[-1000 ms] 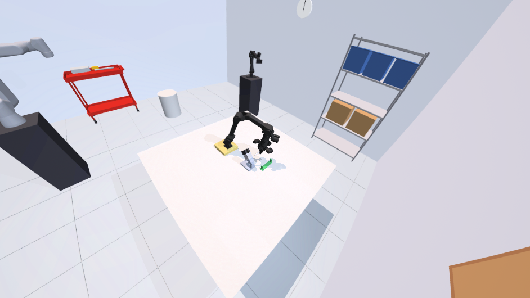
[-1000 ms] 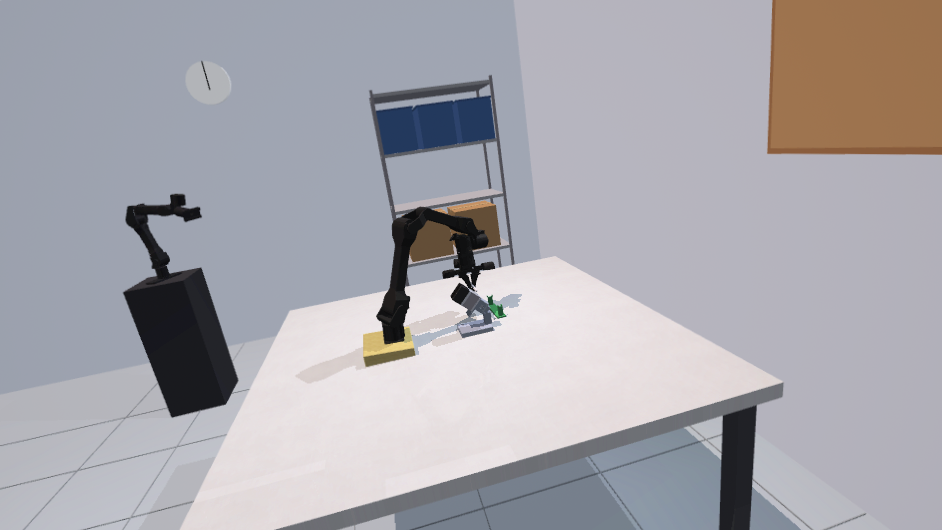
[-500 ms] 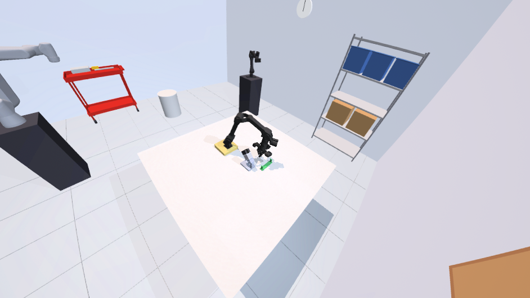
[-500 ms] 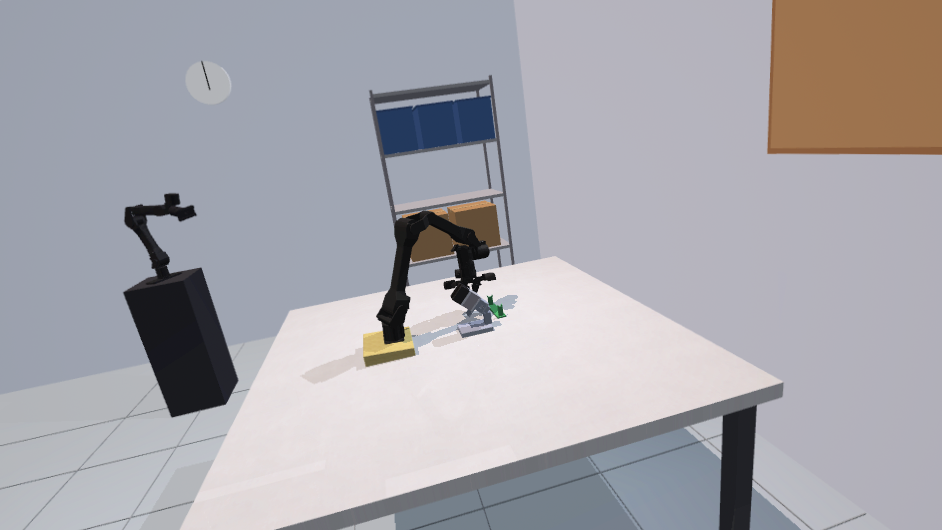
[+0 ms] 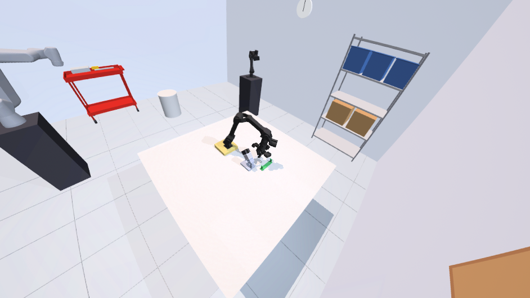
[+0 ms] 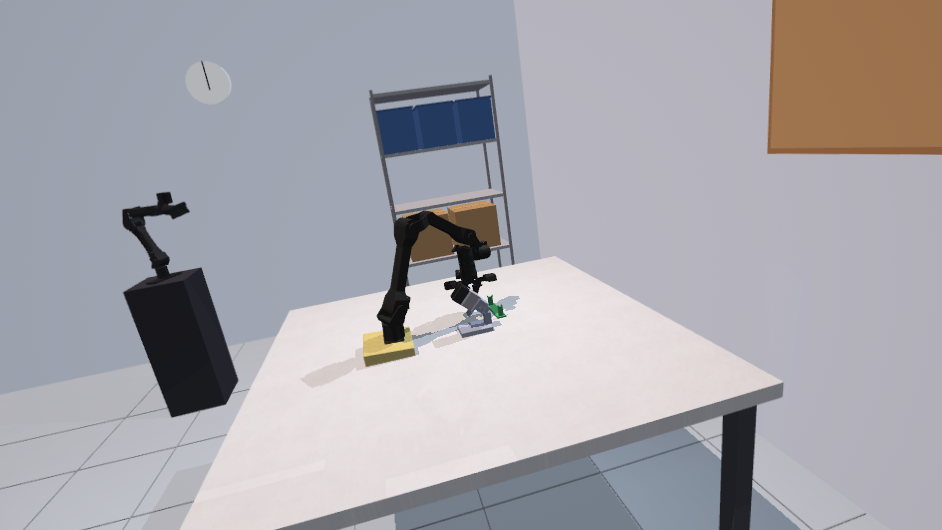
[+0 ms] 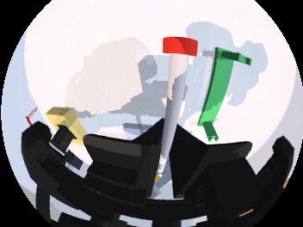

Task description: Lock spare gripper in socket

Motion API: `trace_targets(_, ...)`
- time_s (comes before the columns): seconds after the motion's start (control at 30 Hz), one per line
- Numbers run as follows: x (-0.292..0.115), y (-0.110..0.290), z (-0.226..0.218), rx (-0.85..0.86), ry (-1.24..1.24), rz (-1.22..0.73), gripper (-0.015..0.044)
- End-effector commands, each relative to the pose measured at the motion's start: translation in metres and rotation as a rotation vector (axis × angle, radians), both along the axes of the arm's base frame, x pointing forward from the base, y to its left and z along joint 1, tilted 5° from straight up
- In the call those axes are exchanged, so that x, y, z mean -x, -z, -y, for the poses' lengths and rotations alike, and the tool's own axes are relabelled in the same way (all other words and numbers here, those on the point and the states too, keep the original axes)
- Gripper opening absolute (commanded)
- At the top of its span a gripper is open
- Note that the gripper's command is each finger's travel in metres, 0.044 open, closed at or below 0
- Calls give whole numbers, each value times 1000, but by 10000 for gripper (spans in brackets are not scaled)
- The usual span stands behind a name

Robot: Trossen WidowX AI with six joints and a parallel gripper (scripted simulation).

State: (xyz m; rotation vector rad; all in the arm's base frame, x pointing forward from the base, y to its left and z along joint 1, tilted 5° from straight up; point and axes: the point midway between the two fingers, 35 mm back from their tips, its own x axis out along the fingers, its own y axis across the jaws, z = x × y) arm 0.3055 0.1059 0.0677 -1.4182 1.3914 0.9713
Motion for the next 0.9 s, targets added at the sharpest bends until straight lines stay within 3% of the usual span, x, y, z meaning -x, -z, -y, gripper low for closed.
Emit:
trace_targets(0.0,1,-1,3,0,-3,1,0)
trace_targets(0.87,0,-2,20,-2,-3,-7,0)
